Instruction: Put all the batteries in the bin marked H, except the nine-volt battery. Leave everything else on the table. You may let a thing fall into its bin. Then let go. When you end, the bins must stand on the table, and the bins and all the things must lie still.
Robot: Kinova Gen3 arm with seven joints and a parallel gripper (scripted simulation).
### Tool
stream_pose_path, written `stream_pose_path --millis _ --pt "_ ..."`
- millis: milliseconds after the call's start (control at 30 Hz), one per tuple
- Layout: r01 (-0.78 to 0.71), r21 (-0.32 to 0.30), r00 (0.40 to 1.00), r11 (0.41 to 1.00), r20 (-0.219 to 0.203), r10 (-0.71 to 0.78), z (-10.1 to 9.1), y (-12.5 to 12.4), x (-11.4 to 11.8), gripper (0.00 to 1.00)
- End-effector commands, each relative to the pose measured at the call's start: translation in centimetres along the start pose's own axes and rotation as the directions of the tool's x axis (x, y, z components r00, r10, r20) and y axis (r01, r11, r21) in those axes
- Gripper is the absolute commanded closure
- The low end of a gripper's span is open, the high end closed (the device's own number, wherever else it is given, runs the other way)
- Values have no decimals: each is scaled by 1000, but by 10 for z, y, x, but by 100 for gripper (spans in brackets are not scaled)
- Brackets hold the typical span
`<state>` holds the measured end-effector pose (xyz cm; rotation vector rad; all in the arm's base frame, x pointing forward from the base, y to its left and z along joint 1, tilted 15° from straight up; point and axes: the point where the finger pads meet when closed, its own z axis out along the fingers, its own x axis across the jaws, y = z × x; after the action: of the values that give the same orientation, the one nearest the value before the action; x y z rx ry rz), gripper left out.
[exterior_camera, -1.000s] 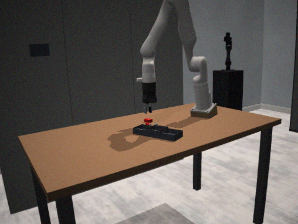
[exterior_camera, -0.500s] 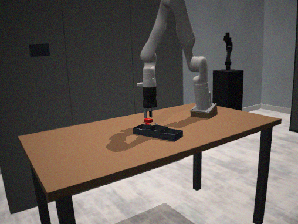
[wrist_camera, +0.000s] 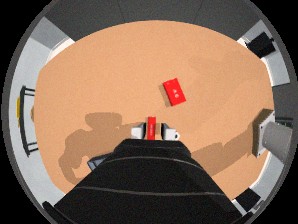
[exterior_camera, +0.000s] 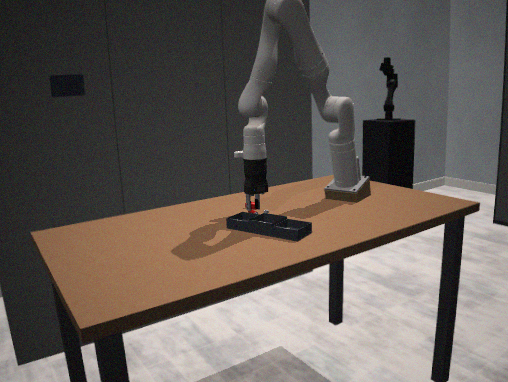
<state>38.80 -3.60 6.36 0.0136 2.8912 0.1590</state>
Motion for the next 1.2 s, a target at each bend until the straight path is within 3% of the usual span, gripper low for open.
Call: stream_pose_path --millis 0,600,1167 --pt "-5 2 1000 1000 -2 5 1 -2 1 40" --pt "-5 2 1000 1000 -2 5 1 4 -4 40" --pt "-5 2 1000 1000 -2 5 13 2 -3 40"
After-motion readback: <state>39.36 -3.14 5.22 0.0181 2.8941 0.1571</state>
